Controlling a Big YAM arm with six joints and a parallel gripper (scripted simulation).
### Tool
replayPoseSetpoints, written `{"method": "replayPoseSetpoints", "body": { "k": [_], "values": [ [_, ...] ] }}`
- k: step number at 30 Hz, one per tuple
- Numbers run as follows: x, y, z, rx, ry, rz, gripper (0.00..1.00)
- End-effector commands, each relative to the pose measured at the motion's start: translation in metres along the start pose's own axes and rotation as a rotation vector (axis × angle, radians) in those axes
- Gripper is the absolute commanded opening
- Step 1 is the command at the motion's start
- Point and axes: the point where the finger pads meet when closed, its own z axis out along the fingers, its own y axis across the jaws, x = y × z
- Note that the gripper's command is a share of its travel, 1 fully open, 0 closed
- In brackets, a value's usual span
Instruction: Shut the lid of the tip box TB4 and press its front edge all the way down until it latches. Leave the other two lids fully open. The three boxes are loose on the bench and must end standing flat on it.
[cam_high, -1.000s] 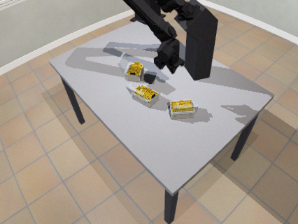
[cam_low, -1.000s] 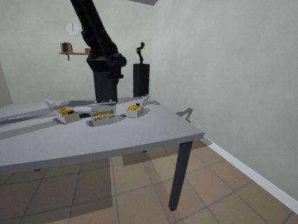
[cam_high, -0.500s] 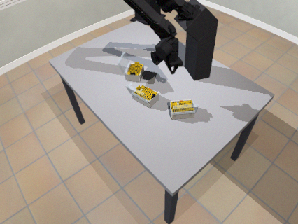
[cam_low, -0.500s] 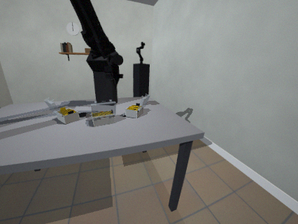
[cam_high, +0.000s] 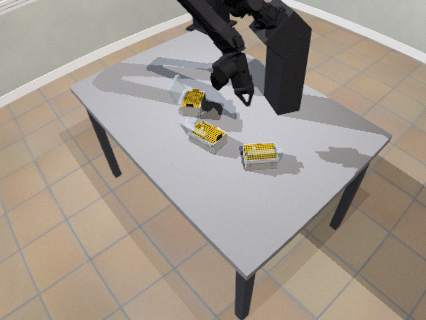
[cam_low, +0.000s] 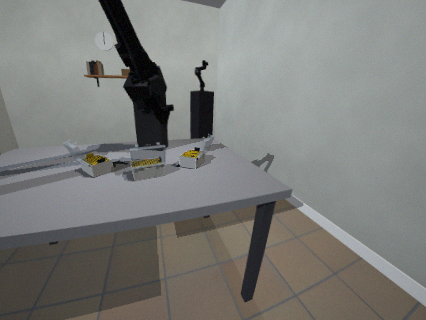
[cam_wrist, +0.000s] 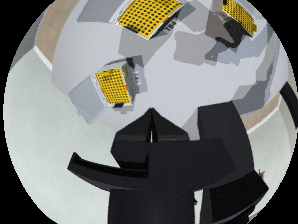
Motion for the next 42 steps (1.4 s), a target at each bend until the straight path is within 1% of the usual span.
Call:
{"method": "replayPoseSetpoints", "body": {
  "k": [1,2,3,4,5,14,16,17,19,28,31,32,33,34,36,42],
  "values": [
    [0.001,-0.014,-0.007,0.010,0.014,0.136,0.00],
    [0.001,-0.014,-0.007,0.010,0.014,0.136,0.00],
    [-0.002,-0.010,-0.006,-0.005,0.019,0.169,0.00],
    [0.000,-0.013,-0.007,-0.013,0.030,0.199,0.00],
    [-0.001,-0.011,-0.008,-0.030,0.035,0.232,0.00],
    [0.000,-0.012,-0.008,-0.107,0.130,0.505,0.00],
    [0.008,-0.018,-0.005,-0.100,0.166,0.564,0.00],
    [0.008,-0.018,-0.006,-0.108,0.177,0.594,0.00],
    [0.008,-0.018,-0.006,-0.108,0.177,0.594,0.00],
    [0.011,-0.018,-0.008,-0.182,0.272,0.871,0.00],
    [0.010,-0.017,-0.007,-0.188,0.275,0.883,0.00],
    [0.005,-0.013,-0.005,-0.198,0.270,0.882,0.00],
    [0.006,-0.012,-0.005,-0.200,0.273,0.877,0.00],
    [-0.006,-0.005,0.004,-0.220,0.259,0.881,0.00],
    [-0.006,-0.005,0.004,-0.220,0.259,0.881,0.00],
    [-0.011,-0.009,0.034,-0.222,0.256,0.859,0.00]
  ]
}}
